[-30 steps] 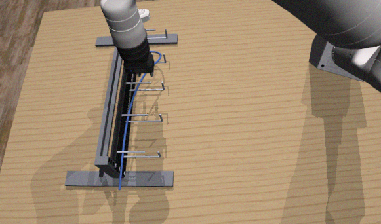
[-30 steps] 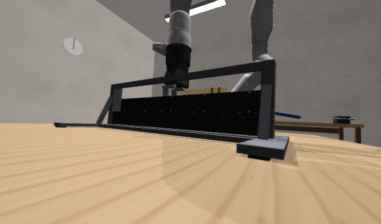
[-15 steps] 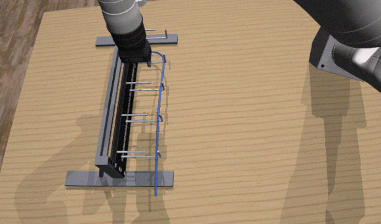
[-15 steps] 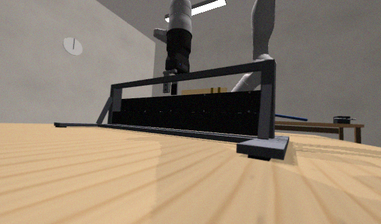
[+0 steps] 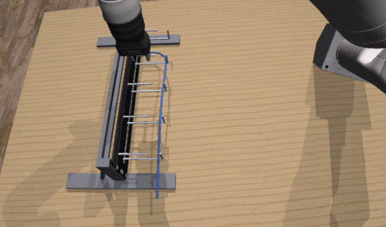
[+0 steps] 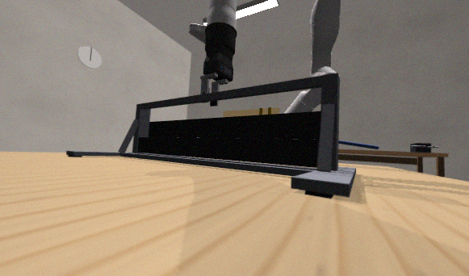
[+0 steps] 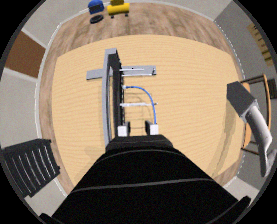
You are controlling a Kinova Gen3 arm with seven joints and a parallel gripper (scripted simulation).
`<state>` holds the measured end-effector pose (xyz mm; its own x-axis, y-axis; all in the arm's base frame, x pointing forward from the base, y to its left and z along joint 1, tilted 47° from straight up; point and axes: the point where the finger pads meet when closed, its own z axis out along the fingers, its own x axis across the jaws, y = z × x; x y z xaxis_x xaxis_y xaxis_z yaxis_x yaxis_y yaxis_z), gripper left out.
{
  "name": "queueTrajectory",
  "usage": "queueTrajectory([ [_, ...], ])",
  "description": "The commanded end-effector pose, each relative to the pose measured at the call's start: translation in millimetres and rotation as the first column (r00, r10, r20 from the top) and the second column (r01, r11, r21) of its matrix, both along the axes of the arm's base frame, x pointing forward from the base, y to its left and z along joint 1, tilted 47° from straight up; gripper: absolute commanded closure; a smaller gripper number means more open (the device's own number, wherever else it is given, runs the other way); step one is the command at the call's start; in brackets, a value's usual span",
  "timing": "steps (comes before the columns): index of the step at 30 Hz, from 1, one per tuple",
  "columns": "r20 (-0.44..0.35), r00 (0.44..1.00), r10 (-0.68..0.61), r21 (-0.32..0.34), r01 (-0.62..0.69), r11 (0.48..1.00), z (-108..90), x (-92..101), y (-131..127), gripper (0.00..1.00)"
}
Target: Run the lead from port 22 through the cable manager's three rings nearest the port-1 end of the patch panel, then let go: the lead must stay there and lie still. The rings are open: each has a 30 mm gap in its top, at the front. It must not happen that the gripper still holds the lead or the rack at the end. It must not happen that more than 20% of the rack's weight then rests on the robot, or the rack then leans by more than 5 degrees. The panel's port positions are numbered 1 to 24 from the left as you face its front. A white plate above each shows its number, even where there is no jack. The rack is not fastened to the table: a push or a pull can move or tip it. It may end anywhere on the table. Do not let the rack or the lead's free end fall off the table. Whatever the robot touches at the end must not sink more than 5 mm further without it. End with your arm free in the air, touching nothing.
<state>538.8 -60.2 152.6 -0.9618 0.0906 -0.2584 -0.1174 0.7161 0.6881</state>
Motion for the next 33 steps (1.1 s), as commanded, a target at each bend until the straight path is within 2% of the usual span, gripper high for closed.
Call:
queueTrajectory([
  [1,0.003,1.0,-0.004,-0.002,0.004,1.0,1.9,0.4,-2.8,0.33],
  [3,0.003,1.0,-0.004,-0.002,0.004,1.0,1.9,0.4,-2.9,0.33],
  [4,0.003,1.0,-0.004,-0.002,0.004,1.0,1.9,0.4,-2.9,1.0],
  [33,0.003,1.0,-0.004,-0.002,0.004,1.0,1.9,0.4,-2.9,1.0],
])
